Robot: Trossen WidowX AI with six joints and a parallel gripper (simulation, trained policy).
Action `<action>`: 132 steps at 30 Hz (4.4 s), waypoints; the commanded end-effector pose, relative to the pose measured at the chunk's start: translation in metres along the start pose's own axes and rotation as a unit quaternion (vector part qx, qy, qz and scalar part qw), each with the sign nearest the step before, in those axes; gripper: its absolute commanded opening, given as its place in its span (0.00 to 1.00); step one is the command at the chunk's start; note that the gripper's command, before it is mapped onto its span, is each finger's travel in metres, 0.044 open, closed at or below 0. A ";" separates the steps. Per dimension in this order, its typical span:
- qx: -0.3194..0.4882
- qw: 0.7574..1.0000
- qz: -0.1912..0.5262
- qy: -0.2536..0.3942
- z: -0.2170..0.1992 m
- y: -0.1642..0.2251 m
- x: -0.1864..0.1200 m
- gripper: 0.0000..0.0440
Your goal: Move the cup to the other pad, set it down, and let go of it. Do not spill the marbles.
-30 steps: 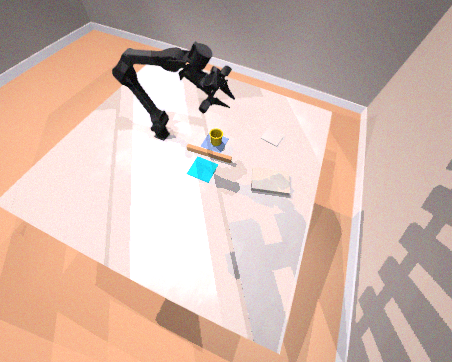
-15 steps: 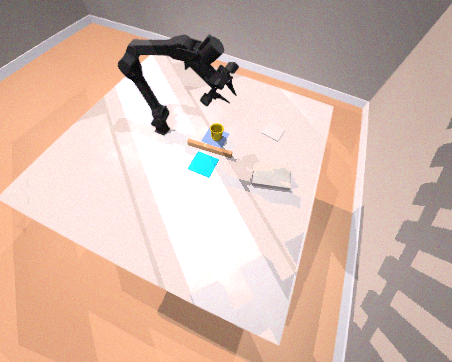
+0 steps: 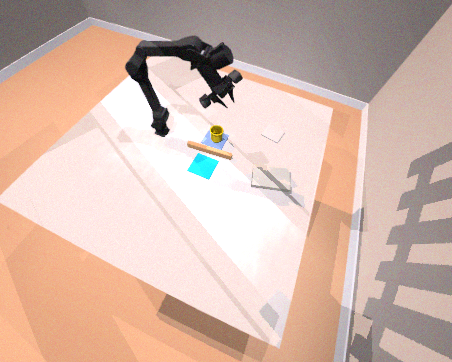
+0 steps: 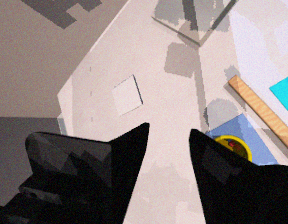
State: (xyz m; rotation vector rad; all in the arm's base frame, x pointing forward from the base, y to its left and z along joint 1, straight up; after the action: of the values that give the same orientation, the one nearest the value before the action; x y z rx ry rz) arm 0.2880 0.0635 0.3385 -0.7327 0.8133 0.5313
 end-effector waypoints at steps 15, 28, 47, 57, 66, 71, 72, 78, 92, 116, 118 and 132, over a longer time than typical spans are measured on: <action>0.049 0.987 0.088 0.123 -0.014 0.016 0.031 0.34; 0.060 0.964 0.140 0.219 -0.033 0.030 0.056 0.35; 0.083 0.928 0.171 0.319 -0.059 0.053 0.094 0.39; 0.087 0.917 0.175 0.347 -0.072 0.067 0.116 0.42; 0.079 0.912 0.180 0.360 -0.085 0.079 0.136 0.43; 0.069 0.911 0.185 0.363 -0.093 0.086 0.148 0.43; 0.066 0.910 0.186 0.364 -0.095 0.088 0.150 0.43; 0.047 0.911 0.195 0.361 -0.105 0.096 0.164 0.38; 0.028 0.922 0.186 0.339 -0.107 0.089 0.156 0.01; 0.122 0.940 0.129 0.291 -0.098 0.041 0.097 0.00; 0.130 0.941 0.122 0.286 -0.099 0.036 0.095 0.00; 0.181 0.946 0.066 0.262 -0.119 -0.003 0.087 0.00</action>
State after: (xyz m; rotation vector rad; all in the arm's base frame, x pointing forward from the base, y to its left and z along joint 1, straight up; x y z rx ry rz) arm 0.2842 -0.0058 0.2116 -0.4858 1.4460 0.3205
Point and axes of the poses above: the point midway between the two fingers, 35 mm back from their tips, its own x axis out along the fingers, its own z axis across the jaws, y = z × x, the point moved 6 cm from there along -x, back along the fingers, and after that the axes turned 7 degrees about -x, right-handed, at the moved point
